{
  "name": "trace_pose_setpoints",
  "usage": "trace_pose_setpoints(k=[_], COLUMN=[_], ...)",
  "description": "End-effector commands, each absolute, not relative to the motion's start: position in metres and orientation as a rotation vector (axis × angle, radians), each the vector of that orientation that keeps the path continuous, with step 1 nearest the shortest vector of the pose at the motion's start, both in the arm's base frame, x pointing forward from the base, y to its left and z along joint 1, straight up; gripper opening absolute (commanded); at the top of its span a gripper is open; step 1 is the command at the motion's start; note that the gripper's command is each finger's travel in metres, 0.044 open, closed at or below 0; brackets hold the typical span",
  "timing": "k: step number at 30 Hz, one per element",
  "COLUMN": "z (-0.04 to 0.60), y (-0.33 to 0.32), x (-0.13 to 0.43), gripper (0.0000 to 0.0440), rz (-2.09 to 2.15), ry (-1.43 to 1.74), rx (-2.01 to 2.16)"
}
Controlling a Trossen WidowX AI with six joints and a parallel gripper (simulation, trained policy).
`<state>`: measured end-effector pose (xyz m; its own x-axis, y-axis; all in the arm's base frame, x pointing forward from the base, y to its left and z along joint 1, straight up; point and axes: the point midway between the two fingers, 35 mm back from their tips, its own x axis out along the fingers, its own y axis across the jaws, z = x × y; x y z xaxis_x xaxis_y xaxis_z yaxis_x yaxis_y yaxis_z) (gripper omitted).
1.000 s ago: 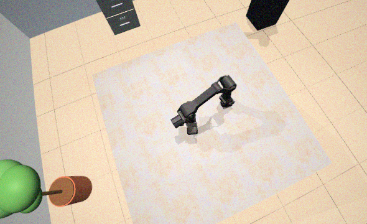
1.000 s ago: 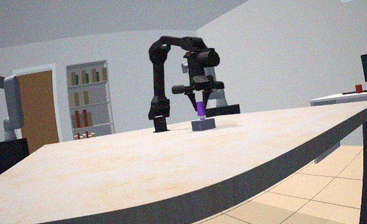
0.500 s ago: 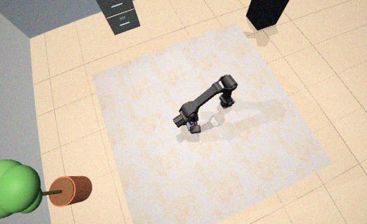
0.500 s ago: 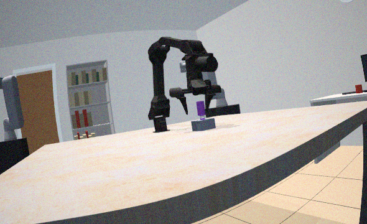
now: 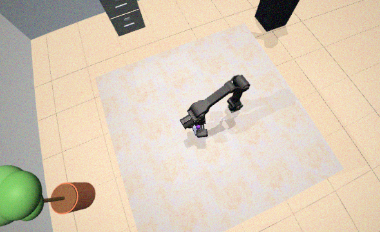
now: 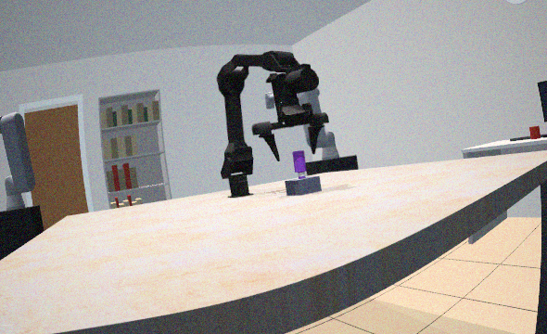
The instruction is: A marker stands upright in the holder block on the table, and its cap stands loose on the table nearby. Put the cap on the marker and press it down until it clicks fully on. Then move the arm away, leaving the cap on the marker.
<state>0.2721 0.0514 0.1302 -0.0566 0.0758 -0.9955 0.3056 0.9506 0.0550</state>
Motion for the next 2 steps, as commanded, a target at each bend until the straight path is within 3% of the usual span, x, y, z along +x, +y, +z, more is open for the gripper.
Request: trace_pose_setpoints(k=[1, 2], z=[0.1451, 0.1475], y=[0.0525, 0.0525], x=[0.2756, 0.2759], gripper=[0.0440, 0.0440], rz=[-0.169, -0.165], ry=[1.585, 1.577], rx=[0.310, 0.311])
